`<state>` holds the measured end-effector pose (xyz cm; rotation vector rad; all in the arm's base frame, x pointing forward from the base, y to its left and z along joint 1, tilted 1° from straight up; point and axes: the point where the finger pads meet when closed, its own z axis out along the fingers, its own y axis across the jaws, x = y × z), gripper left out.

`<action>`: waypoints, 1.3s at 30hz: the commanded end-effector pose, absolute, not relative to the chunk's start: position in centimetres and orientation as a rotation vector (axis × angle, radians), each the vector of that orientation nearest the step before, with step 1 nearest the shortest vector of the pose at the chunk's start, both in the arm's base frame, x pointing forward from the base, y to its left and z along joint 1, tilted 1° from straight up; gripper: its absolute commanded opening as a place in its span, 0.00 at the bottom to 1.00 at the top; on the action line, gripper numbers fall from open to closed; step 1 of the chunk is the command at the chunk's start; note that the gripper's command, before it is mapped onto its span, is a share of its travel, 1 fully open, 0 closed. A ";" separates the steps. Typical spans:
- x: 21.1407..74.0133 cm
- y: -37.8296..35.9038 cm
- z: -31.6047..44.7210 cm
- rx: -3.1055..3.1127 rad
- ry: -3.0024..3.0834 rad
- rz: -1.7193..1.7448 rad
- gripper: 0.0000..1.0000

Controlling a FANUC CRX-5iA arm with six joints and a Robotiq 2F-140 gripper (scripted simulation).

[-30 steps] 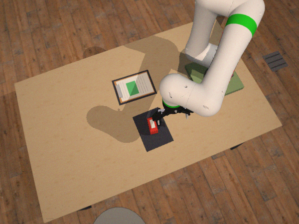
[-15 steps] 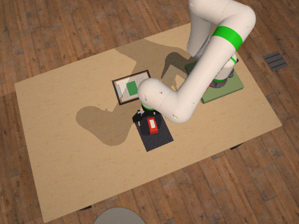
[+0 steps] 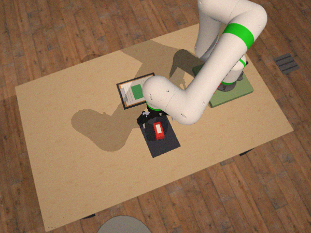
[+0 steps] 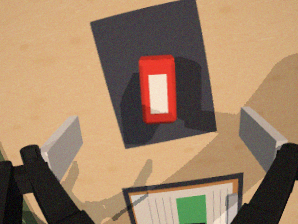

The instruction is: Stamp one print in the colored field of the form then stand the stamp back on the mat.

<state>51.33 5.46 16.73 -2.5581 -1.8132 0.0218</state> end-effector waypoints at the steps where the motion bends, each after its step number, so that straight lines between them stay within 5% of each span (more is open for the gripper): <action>1: 51.3 5.5 17.7 -2.557 -1.812 0.023 1.00; 19: 51.3 4.4 17.7 -2.702 -1.592 0.024 1.00; 39: 50.4 -5.0 17.8 -3.133 -0.016 0.025 1.00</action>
